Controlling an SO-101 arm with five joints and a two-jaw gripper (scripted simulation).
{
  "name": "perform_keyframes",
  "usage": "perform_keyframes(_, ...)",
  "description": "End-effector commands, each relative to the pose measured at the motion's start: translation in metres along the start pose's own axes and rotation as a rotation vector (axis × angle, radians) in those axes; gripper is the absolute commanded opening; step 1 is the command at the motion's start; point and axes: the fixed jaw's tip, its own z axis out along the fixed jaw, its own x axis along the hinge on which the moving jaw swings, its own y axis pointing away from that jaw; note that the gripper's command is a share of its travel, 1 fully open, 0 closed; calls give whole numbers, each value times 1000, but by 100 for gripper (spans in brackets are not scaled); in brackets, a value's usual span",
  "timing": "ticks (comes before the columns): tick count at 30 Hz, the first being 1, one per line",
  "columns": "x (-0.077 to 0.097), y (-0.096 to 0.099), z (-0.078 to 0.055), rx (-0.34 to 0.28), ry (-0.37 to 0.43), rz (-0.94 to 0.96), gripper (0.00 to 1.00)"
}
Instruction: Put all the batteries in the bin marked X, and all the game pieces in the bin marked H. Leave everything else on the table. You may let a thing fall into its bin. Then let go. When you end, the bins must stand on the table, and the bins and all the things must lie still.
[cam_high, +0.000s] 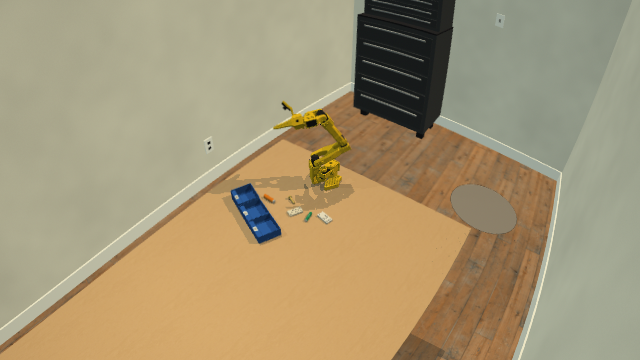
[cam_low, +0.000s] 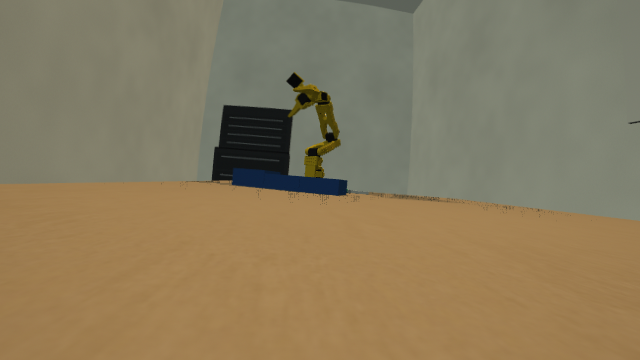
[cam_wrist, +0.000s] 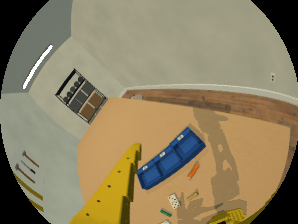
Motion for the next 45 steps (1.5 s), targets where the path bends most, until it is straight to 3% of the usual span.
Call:
perform_keyframes(1, 5, -2, 3, 11, 29, -25, 100)
perform_keyframes(13, 31, -16, 24, 88, 186, -143, 100)
perform_keyframes(16, 30, -17, 22, 92, 175, -133, 100)
perform_keyframes(30, 59, -32, 36, 147, 345, -272, 100)
perform_keyframes(33, 57, -34, 35, 154, 336, -261, 100)
perform_keyframes(45, 79, -45, 41, 177, 469, -378, 100)
